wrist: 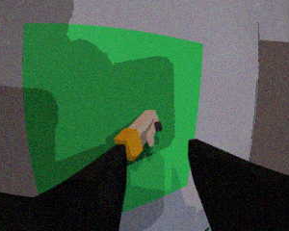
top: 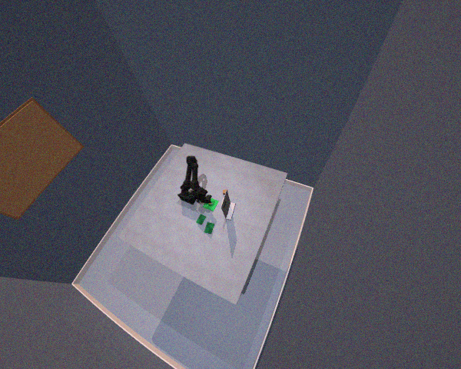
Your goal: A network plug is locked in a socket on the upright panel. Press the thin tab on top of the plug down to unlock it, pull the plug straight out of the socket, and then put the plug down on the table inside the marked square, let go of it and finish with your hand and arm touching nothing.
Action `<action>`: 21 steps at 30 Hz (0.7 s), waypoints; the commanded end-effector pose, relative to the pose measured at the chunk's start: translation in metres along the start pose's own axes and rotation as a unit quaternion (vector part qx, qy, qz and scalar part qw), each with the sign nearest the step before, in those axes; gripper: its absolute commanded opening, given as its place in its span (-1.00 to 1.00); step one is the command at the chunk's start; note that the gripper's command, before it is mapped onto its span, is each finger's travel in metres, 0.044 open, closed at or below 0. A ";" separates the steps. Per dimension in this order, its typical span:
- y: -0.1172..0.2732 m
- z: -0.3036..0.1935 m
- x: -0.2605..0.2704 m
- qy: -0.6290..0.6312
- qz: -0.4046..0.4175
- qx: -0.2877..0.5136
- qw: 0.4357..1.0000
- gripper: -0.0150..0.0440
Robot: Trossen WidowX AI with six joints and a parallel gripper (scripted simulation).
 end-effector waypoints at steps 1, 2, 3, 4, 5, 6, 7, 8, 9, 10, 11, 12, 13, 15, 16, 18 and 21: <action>0.005 0.001 -0.002 0.005 -0.003 -0.001 1.000 0.04; 0.005 0.000 -0.002 0.005 -0.003 -0.001 1.000 0.04; 0.006 0.000 -0.002 0.005 -0.003 -0.001 1.000 0.04; 0.007 0.000 -0.001 0.005 -0.003 -0.001 1.000 0.04; 0.008 0.000 -0.001 0.005 -0.003 -0.001 1.000 0.04; 0.009 0.000 -0.001 0.005 -0.003 -0.001 1.000 0.04; 0.010 0.000 -0.001 0.005 -0.003 -0.001 1.000 0.04; 0.010 0.000 -0.001 0.004 -0.003 -0.001 1.000 0.04; 0.011 0.000 -0.001 0.004 -0.003 -0.001 1.000 0.04; 0.012 0.000 -0.001 0.004 -0.003 -0.001 1.000 0.04; 0.013 0.000 -0.001 0.004 -0.003 -0.001 1.000 0.04; 0.014 0.000 -0.001 0.004 -0.004 -0.001 1.000 0.04; 0.015 0.001 -0.001 0.004 -0.004 -0.001 1.000 0.04; 0.016 0.001 -0.001 0.004 -0.004 -0.001 1.000 0.04; 0.017 0.001 -0.001 0.003 -0.004 -0.001 1.000 0.04; 0.018 0.001 -0.001 0.003 -0.004 -0.001 1.000 0.04; 0.020 0.000 -0.002 0.003 -0.003 -0.001 1.000 0.04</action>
Point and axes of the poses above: the point midway between the two fingers, 35 mm back from their tips, its own y axis back along the fingers, its own x axis across the jaws, z = x × y, the point moved 8 cm from there along y, back along the fingers, and after that the axes turned 2 degrees about y, right-handed, at the moved point
